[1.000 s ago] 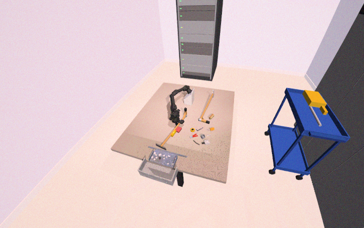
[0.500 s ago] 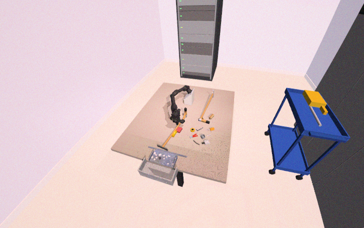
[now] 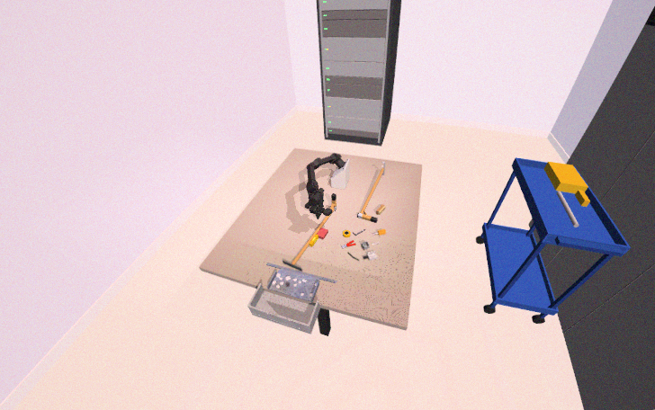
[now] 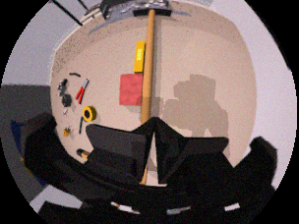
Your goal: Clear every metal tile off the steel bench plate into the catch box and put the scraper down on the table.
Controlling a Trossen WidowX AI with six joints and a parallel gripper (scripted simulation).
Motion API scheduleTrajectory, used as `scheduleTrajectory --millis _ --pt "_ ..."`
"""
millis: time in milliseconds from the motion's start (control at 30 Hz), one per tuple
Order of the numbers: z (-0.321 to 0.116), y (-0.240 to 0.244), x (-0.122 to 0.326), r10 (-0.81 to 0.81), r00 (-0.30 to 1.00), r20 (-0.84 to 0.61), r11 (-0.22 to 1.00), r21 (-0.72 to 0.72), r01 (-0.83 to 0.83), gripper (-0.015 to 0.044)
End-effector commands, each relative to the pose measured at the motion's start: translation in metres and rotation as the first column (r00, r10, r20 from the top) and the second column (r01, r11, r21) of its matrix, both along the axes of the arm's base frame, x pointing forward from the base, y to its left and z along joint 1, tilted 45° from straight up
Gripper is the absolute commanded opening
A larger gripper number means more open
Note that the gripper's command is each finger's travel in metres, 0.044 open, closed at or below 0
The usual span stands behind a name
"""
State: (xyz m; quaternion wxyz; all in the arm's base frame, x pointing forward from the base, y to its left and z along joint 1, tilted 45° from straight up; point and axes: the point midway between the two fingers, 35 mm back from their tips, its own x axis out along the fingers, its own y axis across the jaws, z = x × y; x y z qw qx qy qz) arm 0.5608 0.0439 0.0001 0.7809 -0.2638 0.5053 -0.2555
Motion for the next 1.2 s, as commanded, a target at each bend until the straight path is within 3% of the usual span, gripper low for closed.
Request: scheduleTrajectory --millis 0,1167 --pt "0.0144 0.013 -0.0016 0.003 1.0 0.021 1.0 0.003 -0.003 0.0" --pt "0.0193 0.0183 -0.0036 0.003 1.0 0.023 1.0 0.007 -0.003 0.0"
